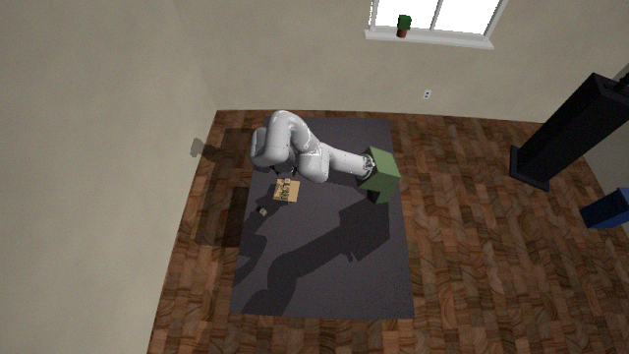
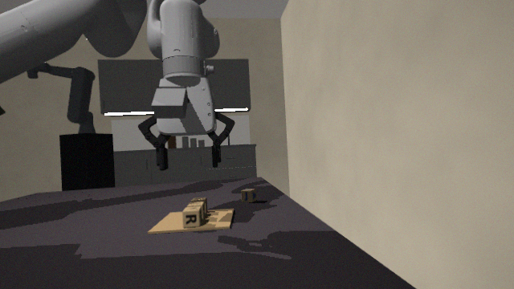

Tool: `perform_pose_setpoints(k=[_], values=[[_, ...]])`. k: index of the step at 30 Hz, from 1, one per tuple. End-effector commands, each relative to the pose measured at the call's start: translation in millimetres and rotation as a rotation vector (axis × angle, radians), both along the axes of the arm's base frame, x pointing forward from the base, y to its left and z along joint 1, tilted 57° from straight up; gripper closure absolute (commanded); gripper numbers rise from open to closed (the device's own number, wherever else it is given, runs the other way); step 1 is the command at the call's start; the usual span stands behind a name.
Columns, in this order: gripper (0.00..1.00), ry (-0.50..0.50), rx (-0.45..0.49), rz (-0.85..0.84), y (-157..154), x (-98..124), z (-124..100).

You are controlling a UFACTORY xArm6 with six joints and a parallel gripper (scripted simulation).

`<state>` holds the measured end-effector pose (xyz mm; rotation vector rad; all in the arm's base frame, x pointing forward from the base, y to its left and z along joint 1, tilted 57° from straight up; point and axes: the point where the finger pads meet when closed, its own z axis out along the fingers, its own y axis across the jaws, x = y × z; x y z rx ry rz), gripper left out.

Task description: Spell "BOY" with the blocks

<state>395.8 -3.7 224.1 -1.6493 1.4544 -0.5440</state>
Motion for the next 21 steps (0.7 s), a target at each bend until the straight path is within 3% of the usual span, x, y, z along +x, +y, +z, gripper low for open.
perform_pose_setpoints(k=[1, 21], values=[[0.0, -0.002, -0.001, 0.0, -0.3, 0.2, 0.8], [0.0, -0.002, 0.0, 0.0, -3.0, -6.8, 5.6]])
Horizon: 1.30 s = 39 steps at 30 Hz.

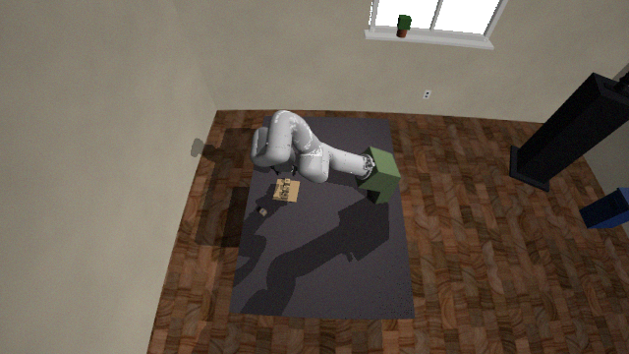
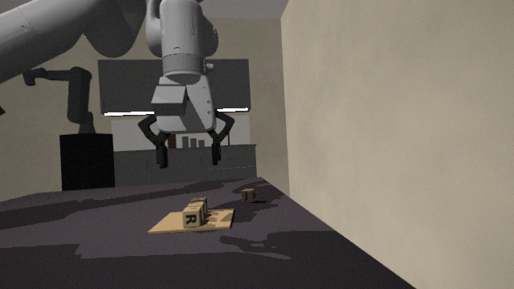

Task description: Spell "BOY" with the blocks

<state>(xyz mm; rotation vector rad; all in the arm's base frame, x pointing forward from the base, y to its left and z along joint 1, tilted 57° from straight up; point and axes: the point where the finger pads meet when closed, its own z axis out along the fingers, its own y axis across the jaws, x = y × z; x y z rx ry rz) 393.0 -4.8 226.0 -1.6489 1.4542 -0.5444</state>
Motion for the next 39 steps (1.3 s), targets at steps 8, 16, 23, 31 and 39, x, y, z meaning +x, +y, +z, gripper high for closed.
perform_pose_setpoints(k=[8, 16, 23, 31, 39], values=[[0.0, -0.001, 0.0, 0.0, -8.9, -21.9, 16.3], [0.0, -0.001, 0.0, 0.0, -21.3, -53.5, 38.2], [0.0, -0.001, -0.001, 0.0, -24.4, -61.5, 43.8], [0.0, -0.001, -0.001, 0.0, -24.7, -62.1, 44.2], [0.0, -0.001, -0.001, 0.0, -24.7, -62.1, 44.2]])
